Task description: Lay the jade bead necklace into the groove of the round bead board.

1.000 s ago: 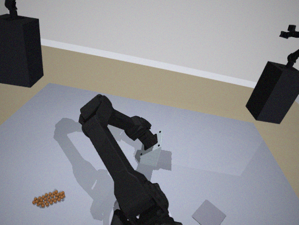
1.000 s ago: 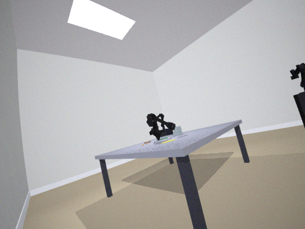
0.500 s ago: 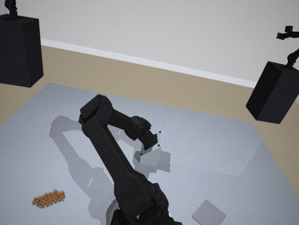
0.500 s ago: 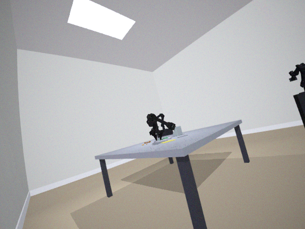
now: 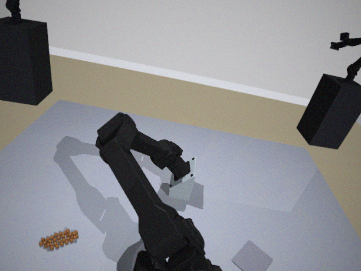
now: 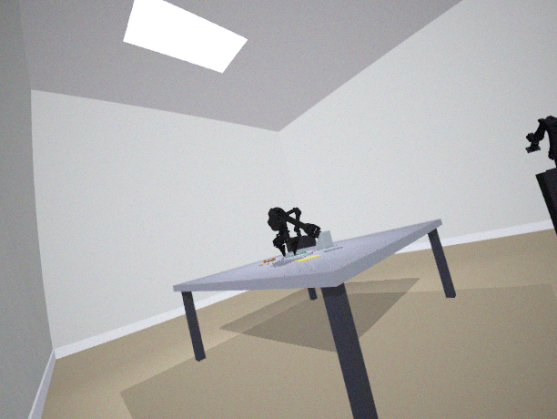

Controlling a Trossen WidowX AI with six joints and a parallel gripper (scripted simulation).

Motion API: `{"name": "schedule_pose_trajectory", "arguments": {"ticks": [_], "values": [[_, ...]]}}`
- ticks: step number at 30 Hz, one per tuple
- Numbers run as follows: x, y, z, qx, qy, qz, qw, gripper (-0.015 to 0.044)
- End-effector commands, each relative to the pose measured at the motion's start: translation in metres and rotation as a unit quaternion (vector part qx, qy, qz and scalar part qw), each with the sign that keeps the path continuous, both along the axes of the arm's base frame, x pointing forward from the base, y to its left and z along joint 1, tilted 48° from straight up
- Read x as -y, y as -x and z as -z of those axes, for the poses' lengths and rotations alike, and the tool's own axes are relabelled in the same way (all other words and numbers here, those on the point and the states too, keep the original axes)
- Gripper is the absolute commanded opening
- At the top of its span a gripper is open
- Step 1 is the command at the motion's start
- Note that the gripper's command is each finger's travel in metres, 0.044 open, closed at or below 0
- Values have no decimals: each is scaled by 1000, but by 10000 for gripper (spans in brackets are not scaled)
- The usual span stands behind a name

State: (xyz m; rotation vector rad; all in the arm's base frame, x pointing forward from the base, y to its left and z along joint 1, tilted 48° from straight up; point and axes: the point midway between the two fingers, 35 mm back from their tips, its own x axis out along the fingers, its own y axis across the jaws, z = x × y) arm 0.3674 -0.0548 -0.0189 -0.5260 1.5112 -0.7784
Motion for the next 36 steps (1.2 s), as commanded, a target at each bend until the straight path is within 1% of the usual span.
{"name": "schedule_pose_trajectory", "arguments": {"ticks": [1,6,11,21,28,29,36], "values": [[-1,-1,-1,3,0,0,1000,440],[-1,-1,-1,3,0,0,1000,440],[-23,16,5,-7,-5,-10,1000,310],[-70,69,18,-34,-8,-33,999,310],[-59,71,28,-35,-7,-33,999,310],[-66,69,24,-34,-8,-34,999,310],[-60,70,29,-34,-8,-34,999,310]]}}
